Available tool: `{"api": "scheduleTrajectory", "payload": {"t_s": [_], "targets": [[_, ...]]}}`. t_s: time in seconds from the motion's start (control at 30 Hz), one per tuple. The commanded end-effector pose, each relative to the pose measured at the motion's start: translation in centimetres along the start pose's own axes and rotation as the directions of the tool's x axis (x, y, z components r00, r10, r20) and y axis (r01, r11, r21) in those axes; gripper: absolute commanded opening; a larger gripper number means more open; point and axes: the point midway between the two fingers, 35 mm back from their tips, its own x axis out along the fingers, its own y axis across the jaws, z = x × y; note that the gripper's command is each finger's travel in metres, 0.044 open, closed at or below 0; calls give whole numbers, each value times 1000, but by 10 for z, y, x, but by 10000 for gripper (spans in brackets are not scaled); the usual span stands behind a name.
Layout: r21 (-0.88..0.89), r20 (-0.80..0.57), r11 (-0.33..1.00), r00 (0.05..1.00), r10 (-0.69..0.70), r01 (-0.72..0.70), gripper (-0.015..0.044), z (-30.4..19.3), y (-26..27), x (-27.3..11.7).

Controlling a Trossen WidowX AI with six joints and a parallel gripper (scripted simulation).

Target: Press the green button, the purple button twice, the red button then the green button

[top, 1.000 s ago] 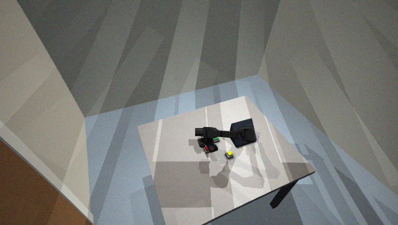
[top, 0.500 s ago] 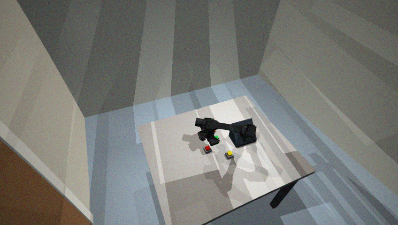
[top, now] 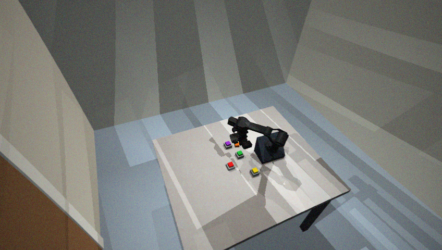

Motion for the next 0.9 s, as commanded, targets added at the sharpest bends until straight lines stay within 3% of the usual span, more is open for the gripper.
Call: {"api": "scheduleTrajectory", "payload": {"t_s": [0.0, 0.17, 0.87], "targets": [[-12, -7, 1000, 1000, 0, -1, 20, -7, -1, 5], [-13, -6, 1000, 1000, 2, -3, 20, -7, -1, 62], [-13, -6, 1000, 1000, 3, -3, 20, -7, -1, 87]]}}
